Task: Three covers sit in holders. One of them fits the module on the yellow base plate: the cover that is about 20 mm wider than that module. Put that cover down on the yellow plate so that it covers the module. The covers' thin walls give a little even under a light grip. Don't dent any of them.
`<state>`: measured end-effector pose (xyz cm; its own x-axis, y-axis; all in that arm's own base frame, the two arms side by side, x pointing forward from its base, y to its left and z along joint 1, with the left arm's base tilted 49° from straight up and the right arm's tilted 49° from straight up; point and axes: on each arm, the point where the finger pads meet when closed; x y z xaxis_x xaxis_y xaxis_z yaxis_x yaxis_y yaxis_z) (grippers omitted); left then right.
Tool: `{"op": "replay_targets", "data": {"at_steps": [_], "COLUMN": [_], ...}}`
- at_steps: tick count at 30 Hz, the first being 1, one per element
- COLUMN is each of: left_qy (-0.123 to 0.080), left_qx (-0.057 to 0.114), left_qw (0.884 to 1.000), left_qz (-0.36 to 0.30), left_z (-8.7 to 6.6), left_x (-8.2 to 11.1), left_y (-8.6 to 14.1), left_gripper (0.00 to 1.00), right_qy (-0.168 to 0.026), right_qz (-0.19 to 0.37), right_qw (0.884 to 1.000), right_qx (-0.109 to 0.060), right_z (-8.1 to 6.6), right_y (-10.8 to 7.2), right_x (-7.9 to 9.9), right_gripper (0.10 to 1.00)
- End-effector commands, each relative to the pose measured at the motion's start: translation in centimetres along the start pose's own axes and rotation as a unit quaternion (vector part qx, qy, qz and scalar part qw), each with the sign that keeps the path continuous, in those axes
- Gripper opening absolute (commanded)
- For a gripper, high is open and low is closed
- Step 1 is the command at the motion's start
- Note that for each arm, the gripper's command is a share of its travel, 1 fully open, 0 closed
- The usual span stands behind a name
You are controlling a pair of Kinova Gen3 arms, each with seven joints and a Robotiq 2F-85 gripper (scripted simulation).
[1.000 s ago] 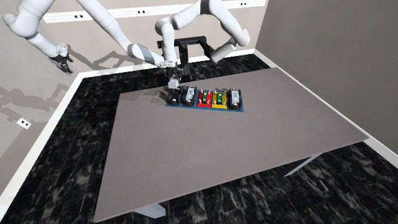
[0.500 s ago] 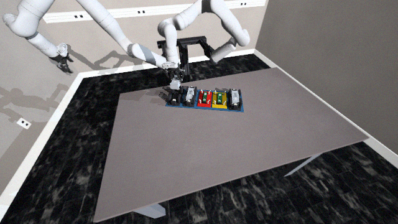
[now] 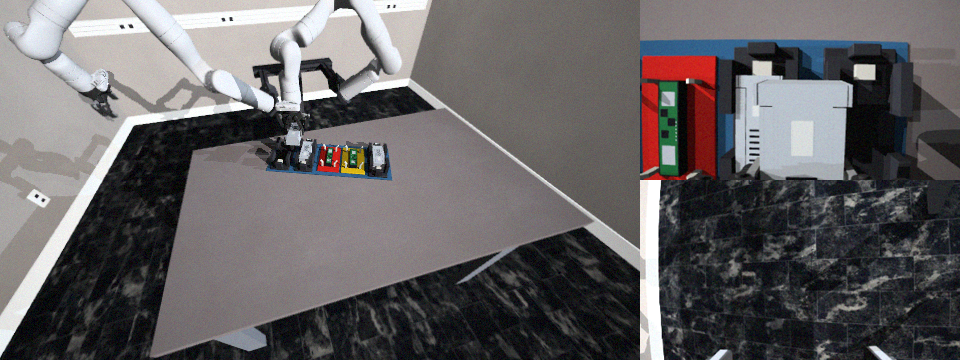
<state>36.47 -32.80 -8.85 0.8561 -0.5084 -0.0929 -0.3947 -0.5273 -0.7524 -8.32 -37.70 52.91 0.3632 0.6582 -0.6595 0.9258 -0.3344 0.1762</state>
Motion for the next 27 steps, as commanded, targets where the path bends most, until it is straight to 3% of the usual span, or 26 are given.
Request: {"op": "replay_targets", "data": {"at_steps": [1,7,14,24,27], "left_qy": [0.003,0.007,0.007,0.007,0.007], "left_qx": [0.001,0.001,0.001,0.001,0.001], "left_qw": [1.0,1.0,1.0,1.0,1.0], "left_qz": [0.001,0.003,0.003,0.003,0.003], "left_z": [0.0,0.4,0.4,1.2,1.2], "left_x": [-0.2,-0.9,-0.9,-2.0,-2.0], "left_y": [-2.0,-5.5,-5.5,-11.1,-11.1], "left_gripper": [0.001,0.001,0.001,0.001,0.001], "right_qy": [-0.001,-0.001,-0.001,-0.001,-0.001], "right_qz": [0.0,0.0,0.0,0.0,0.0], "right_qw": [1.0,1.0,1.0,1.0,1.0], "right_qx": [0.0,0.0,0.0,0.0,0.0], "right_z": [0.0,0.0,0.0,0.0,0.0], "right_y": [0.0,0.0,0.0,0.0,0.0], "right_x": [0.0,0.0,0.0,0.0,0.0], "right_gripper": [0.999,0.999,0.999,0.999,0.999]}}
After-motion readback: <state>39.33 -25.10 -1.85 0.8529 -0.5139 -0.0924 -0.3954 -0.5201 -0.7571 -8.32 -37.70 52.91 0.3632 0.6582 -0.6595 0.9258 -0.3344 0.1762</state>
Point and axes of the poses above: on each arm, the point where the finger pads meet when closed, its own z axis out along the fingers, its own y axis across the jaws, x = y × z, and after that the axes turned 12 degrees about z, right-handed
